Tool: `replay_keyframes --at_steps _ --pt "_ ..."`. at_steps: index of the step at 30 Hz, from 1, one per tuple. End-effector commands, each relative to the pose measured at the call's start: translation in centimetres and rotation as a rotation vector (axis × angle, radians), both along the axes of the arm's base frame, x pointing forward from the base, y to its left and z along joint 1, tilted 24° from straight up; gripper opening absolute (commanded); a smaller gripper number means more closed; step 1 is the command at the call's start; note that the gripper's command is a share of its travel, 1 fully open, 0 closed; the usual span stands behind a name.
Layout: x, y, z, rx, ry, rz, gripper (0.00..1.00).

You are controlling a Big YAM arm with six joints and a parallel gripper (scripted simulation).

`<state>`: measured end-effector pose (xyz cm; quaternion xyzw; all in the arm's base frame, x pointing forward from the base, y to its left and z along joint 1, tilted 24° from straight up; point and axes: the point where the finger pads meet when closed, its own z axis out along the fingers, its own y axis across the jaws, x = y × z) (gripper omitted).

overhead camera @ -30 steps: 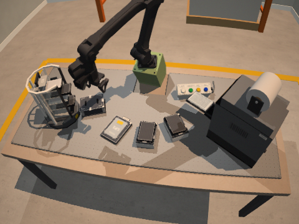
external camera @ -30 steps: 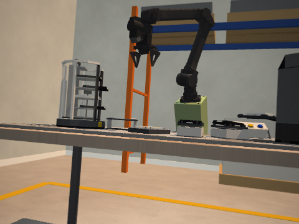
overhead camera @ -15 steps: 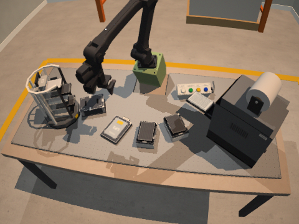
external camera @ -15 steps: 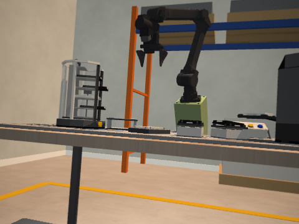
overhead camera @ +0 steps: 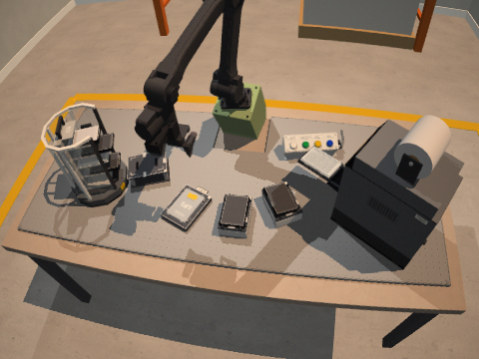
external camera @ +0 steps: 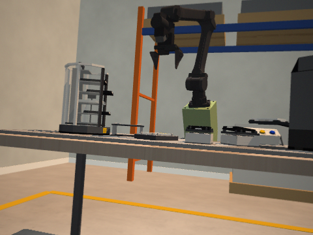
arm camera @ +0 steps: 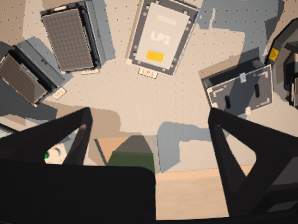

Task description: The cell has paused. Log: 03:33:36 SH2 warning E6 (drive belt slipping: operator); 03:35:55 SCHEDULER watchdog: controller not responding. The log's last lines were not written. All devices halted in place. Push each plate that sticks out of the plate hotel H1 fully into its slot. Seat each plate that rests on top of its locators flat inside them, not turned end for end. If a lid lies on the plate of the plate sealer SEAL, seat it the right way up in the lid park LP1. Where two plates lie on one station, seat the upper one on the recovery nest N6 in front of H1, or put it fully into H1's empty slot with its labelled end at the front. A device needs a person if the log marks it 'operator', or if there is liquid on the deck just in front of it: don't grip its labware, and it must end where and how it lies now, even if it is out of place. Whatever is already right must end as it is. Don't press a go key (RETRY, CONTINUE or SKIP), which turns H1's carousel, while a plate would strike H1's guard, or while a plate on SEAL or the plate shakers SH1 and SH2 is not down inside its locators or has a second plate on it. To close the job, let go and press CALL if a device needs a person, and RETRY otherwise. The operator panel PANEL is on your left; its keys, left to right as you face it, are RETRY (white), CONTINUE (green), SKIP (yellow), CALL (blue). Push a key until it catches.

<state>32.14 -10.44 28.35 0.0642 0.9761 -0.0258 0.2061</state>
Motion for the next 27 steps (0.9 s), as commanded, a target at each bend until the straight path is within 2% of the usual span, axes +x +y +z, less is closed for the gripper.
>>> replay_keyframes --at_steps 1,9,10,12,15,17,19,21,23,25,26,27 --pt "1.9 0.7 2.2 -0.006 -0.052 -0.024 1.00" --pt "2.5 2.7 2.1 0.000 -0.042 -0.024 1.00" --pt "2.8 2.9 2.8 -0.002 -0.055 -0.024 1.00" --pt "3.1 3.6 2.8 0.000 -0.055 -0.024 1.00" --pt "3.2 4.6 2.1 0.004 -0.038 -0.024 1.00" --pt "3.7 5.2 3.0 0.003 -0.055 -0.024 1.00" --pt "3.1 6.0 1.2 -0.029 -0.013 0.057 1.00" --pt "2.7 6.7 0.2 -0.053 0.012 0.118 1.00" --pt "2.7 7.4 0.0 -0.079 0.021 0.179 1.00" --pt "2.7 7.4 0.0 -0.079 0.021 0.179 1.00" --pt "3.1 7.7 1.0 -0.095 0.002 0.209 1.00" --pt "3.0 8.1 0.8 -0.108 0.009 0.240 1.00"
